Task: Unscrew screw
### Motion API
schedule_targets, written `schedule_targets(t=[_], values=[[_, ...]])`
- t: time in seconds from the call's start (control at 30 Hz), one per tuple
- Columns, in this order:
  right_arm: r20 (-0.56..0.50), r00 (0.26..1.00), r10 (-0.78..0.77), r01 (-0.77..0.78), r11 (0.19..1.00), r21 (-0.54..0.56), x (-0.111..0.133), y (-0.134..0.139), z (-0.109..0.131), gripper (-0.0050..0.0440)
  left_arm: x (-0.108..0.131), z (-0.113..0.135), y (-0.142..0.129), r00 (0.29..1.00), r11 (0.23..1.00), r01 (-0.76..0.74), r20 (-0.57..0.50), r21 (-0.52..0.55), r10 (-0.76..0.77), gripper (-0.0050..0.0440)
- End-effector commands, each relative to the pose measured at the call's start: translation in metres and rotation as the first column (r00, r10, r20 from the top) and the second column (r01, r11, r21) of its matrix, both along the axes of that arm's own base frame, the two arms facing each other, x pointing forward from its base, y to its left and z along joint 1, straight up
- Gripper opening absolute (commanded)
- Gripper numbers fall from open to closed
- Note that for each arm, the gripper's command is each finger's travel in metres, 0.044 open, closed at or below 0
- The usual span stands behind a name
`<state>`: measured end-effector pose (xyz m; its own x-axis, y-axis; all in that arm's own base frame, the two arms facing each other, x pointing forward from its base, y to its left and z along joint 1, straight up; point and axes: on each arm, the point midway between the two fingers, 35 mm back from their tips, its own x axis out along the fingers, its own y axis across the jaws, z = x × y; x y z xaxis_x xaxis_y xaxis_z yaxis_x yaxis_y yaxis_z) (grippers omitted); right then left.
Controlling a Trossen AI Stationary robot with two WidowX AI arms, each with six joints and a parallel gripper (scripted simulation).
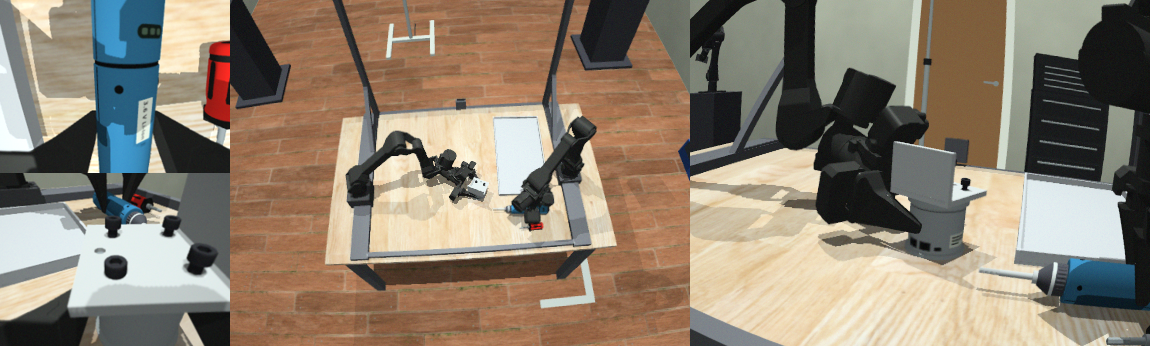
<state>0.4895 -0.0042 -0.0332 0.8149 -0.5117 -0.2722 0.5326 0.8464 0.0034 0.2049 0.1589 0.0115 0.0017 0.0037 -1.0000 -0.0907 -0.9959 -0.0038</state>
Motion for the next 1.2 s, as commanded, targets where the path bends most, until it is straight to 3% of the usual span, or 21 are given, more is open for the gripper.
schedule_targets(t=[0.0, 0.2, 0.33, 0.97, 1.17], values=[[0.025, 1.0, 0.001, -0.001, 1.0, 0.005, 0.005, 0.0, 0.011, 0.0285, 0.005, 0.016, 0.004, 1.0, 1.0, -0.005, 0.029, 0.02, 0.004, 0.0161], [0.019, 1.0, 0.001, -0.001, 1.0, 0.003, 0.002, 0.001, 0.01, 0.0245, 0.005, 0.054, 0.004, 1.0, 1.0, -0.005, 0.029, 0.02, 0.004, 0.0161], [0.017, 1.0, 0.002, -0.002, 1.0, 0.003, 0.001, 0.001, 0.009, 0.0232, 0.004, 0.064, 0.003, 1.0, 1.0, -0.005, 0.029, 0.02, 0.004, 0.0161], [0.025, 1.0, 0.001, -0.001, 1.0, 0.005, 0.004, 0.001, 0.011, 0.0244, -0.019, 0.061, 0.009, 1.0, 1.0, -0.002, 0.011, 0.008, 0.002, 0.0161], [0.025, 1.0, 0.001, -0.001, 1.0, 0.005, 0.004, 0.001, 0.011, 0.0244, -0.005, 0.099, 0.019, 0.996, 0.996, -0.043, 0.081, 0.079, 0.037, 0.0161]])
